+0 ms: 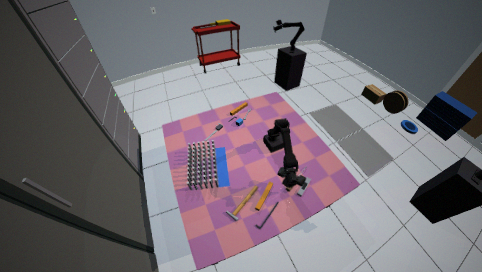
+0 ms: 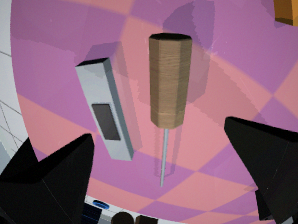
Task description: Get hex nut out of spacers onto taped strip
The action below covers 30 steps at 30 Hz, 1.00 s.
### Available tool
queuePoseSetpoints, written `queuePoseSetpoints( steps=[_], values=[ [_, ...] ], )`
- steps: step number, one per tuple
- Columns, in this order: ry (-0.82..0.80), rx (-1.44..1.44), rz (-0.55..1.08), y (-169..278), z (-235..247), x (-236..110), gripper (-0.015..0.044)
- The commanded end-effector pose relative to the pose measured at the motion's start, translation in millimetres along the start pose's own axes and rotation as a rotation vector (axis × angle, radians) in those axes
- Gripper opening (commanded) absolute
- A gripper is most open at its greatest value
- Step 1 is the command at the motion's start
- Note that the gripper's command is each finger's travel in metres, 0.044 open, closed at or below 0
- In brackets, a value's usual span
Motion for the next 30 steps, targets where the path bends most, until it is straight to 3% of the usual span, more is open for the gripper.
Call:
queuePoseSetpoints(
  steps=[1,7,30],
  values=[
    [-0.004,0.029,0.007,-1,0,1,0.0440],
    [-0.004,0.029,0.007,-1,0,1,0.0282],
    [-0.004,0.029,0.007,-7,-6,23,0.0280]
  ],
)
Point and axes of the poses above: the point midway between the two fingers, 35 mm back from their tips, its own x axis out along the fingers, its own z axis across the jaws, y = z × x, the point moved 5 cm from there along -x, back along the fingers, and after that the axes turned 7 degrees about -x, right-handed, at the moved point
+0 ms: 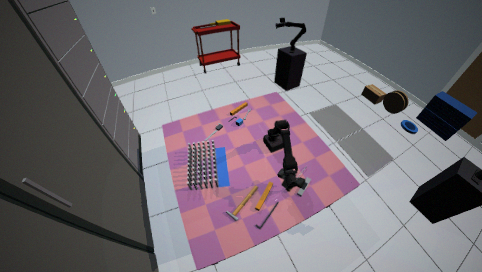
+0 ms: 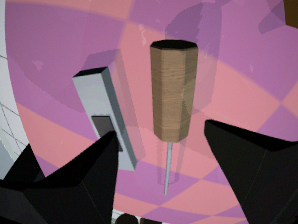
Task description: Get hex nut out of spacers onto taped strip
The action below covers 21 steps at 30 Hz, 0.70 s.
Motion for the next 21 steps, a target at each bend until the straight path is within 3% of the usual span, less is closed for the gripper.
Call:
queuePoseSetpoints(
  steps=[1,21],
  values=[
    [0.005,0.006,0.013,0,-4,10,0.0280],
    [0.005,0.006,0.013,-7,-15,40,0.0280]
  ],
)
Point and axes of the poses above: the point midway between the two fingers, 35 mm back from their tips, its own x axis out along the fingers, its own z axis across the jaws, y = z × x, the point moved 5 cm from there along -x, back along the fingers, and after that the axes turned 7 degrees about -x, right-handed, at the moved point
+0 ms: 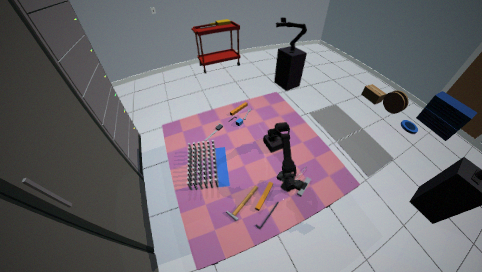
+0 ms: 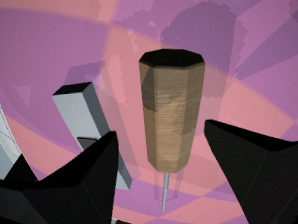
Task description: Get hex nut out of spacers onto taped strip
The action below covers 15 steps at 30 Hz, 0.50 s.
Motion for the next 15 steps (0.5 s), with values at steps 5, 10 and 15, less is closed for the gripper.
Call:
queuePoseSetpoints(
  steps=[5,10,15],
  values=[
    [0.004,0.002,0.013,-0.7,-7.2,15.5,0.0280],
    [0.004,0.002,0.013,-1.3,-8.7,19.1,0.0273],
    [0.004,0.002,0.013,-1.3,-8.7,19.1,0.0240]
  ],
)
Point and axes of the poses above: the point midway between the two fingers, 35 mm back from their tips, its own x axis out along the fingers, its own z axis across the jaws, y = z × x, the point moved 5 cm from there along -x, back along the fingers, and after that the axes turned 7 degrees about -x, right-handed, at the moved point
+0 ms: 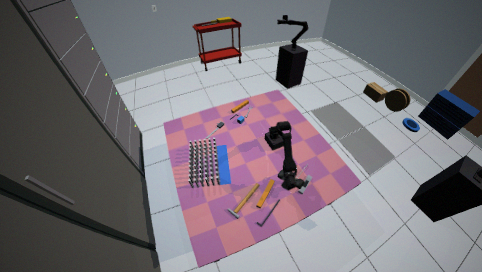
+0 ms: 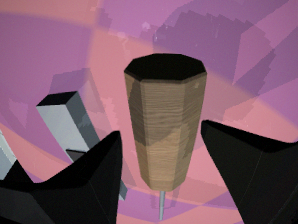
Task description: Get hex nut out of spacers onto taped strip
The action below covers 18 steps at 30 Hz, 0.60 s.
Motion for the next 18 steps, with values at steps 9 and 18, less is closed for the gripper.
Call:
queuePoseSetpoints(
  steps=[9,18],
  values=[
    [-0.001,-0.001,0.007,1,-1,2,0.0180],
    [-0.001,-0.001,0.006,2,12,-24,0.0003]
  ],
)
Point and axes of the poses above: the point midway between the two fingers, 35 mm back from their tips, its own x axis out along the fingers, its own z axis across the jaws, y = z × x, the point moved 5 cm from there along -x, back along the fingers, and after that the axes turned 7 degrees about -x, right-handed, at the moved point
